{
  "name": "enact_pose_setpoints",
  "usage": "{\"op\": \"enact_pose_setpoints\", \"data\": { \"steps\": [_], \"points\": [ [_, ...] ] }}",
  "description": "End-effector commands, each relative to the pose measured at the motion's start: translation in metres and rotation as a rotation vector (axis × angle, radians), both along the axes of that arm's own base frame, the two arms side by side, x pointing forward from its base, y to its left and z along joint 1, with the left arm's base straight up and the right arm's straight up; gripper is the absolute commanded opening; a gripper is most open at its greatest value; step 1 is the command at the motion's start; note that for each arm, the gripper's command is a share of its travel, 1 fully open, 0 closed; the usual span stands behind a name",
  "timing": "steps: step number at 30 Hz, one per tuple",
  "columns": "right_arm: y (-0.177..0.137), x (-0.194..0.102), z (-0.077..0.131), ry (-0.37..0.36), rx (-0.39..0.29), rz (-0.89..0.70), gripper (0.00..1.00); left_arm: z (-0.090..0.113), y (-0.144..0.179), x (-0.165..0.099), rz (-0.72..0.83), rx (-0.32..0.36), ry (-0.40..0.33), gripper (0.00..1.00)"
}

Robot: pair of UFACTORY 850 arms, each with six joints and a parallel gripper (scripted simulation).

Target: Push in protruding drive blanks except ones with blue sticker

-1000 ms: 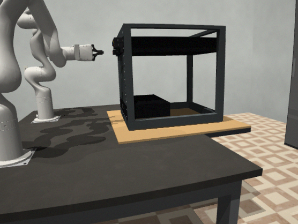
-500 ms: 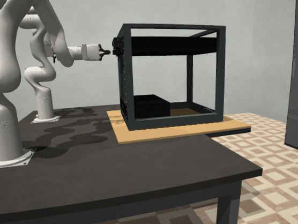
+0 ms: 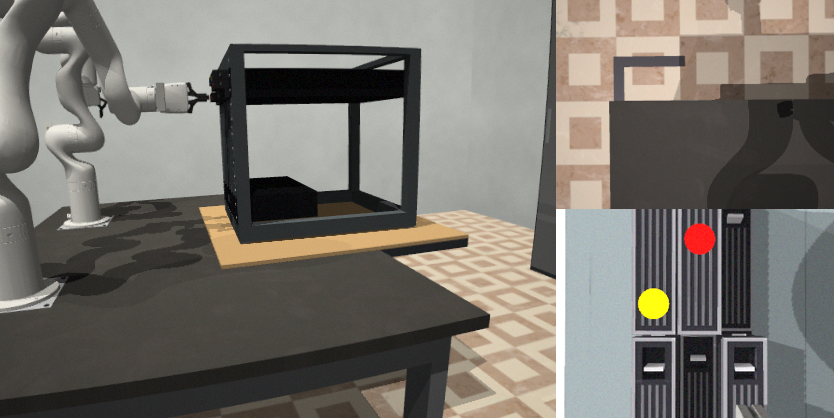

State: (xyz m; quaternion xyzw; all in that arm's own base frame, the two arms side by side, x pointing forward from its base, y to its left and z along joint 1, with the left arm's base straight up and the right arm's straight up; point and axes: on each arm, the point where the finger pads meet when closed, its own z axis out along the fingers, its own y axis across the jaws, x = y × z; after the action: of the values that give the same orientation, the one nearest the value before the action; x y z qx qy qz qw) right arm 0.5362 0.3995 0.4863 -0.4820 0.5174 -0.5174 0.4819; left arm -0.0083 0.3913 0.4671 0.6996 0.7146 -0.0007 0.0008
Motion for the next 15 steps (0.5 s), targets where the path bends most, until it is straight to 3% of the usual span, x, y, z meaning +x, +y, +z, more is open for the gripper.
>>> {"op": "enact_pose_setpoints", "data": {
  "steps": [1, 15],
  "points": [
    [0.0, 0.0014, 0.0011, -0.001, 0.001, 0.0, 0.0, 0.0009, 0.0004, 0.0, 0.0, 0.002, 0.0, 1.0],
    [-0.0006, 0.0101, 0.0011, -0.001, 0.001, 0.0, 0.0, 0.0009, 0.0004, 0.0, 0.0, 0.002, 0.0, 1.0]
  ]
}}
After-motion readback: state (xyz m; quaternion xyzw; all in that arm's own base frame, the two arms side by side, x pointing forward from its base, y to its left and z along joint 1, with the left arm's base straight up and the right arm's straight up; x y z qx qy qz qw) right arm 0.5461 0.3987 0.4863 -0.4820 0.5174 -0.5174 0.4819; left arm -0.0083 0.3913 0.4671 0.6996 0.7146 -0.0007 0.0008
